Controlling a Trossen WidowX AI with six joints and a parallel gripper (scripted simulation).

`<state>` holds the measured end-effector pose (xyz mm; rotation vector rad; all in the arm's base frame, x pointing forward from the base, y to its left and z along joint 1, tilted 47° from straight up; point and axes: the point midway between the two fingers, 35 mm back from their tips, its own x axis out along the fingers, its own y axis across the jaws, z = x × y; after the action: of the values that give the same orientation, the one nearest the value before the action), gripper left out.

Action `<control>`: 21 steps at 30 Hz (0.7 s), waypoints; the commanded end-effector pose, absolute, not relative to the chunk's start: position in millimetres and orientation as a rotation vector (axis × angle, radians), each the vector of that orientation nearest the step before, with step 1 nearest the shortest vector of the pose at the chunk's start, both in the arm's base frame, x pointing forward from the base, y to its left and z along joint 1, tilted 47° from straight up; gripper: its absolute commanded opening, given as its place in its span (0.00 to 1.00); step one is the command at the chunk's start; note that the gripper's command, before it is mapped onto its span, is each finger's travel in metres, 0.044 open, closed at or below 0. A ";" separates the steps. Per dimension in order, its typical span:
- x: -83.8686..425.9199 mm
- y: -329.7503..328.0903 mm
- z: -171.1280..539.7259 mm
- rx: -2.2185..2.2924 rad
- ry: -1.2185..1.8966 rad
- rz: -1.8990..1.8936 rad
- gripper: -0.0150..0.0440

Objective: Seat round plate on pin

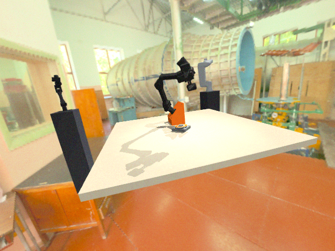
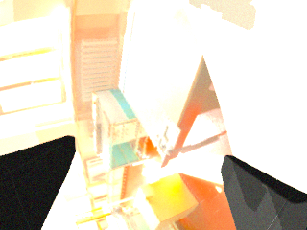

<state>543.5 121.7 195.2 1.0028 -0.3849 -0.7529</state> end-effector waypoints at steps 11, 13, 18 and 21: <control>473.4 69.1 83.0 0.273 0.335 -0.823 0.44; 456.6 60.1 69.2 0.185 0.437 -0.824 0.35; 416.5 40.8 43.5 0.010 0.652 -0.822 0.25; 376.1 23.5 25.3 -0.134 0.845 -0.812 0.25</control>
<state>430.2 46.8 49.4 0.0595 0.5848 -0.8271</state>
